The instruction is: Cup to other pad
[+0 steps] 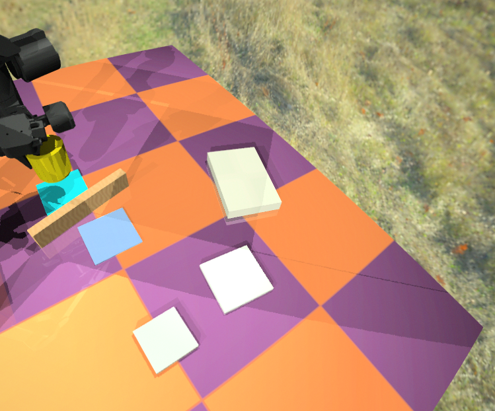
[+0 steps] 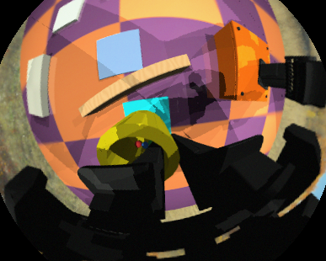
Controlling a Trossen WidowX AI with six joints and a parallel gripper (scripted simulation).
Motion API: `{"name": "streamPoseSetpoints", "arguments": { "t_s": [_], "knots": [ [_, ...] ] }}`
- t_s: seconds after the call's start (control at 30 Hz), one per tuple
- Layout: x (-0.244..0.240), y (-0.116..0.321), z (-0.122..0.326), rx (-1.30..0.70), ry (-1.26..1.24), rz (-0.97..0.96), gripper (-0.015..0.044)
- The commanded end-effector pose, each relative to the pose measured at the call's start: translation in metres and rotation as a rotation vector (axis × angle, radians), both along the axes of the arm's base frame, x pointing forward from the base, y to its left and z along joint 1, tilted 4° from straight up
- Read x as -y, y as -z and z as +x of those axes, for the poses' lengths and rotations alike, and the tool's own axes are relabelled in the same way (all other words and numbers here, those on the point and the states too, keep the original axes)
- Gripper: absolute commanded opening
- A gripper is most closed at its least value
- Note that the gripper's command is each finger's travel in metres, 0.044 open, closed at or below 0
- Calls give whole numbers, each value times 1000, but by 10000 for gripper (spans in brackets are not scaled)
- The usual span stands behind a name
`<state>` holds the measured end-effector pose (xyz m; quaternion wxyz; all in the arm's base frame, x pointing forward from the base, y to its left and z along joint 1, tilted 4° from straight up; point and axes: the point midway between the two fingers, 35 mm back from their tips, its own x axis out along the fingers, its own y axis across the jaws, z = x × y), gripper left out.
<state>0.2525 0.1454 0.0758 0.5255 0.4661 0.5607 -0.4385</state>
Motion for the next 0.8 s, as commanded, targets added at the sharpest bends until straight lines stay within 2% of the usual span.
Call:
{"name": "streamPoseSetpoints", "arguments": {
  "t_s": [0.0,0.77],
  "knots": [
    [-1,9,-1,-12,7,-1,0],
    [-4,43,-4,-12,7,-1,0]
  ]
}}
